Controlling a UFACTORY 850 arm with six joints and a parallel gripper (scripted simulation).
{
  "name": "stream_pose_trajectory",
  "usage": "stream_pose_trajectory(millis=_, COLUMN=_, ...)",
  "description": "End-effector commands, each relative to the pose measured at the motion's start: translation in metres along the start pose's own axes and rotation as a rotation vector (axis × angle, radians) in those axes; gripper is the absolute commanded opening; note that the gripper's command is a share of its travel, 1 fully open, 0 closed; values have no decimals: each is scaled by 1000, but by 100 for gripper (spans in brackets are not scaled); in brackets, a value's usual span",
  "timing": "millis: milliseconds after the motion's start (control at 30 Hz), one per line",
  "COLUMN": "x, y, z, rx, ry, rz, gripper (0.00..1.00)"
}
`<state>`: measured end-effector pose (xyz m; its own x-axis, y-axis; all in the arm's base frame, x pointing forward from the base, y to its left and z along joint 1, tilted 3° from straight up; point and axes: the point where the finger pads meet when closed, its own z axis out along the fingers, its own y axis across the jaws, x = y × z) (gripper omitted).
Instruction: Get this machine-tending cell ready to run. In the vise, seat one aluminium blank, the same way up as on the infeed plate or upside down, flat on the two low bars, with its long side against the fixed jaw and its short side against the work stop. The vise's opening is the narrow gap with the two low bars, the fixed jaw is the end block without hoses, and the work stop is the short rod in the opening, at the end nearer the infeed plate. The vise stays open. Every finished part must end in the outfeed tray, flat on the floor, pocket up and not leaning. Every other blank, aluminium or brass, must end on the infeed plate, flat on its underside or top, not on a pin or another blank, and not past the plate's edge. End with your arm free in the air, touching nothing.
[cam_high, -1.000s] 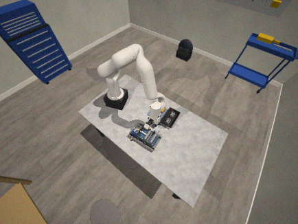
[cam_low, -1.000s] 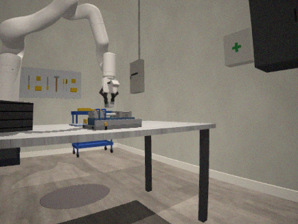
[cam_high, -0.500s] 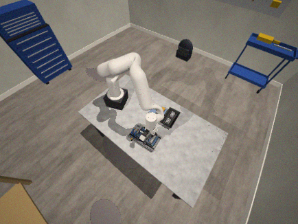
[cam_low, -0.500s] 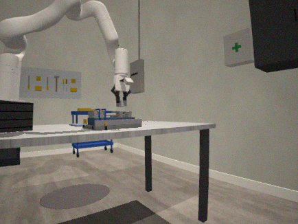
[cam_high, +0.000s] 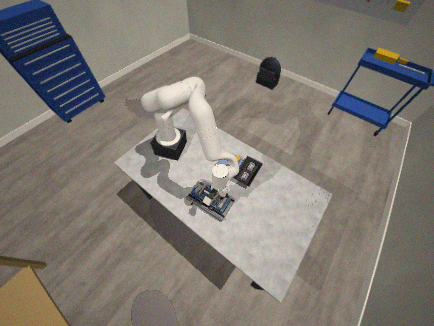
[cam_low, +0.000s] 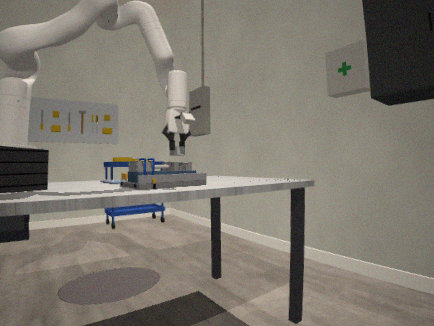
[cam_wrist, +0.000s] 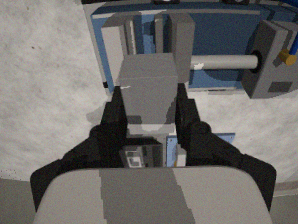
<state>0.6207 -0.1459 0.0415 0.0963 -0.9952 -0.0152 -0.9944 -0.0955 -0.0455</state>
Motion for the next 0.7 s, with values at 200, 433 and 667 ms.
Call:
stream_pose_trajectory(millis=200, x=0, y=-1, z=1, rx=2, ry=1, rz=0, gripper=0)
stream_pose_trajectory(millis=433, x=1, y=-1, z=4, rx=2, ry=1, rz=0, gripper=0)
stream_pose_trajectory(millis=667, x=1, y=-1, z=8, rx=2, ry=1, rz=0, gripper=0)
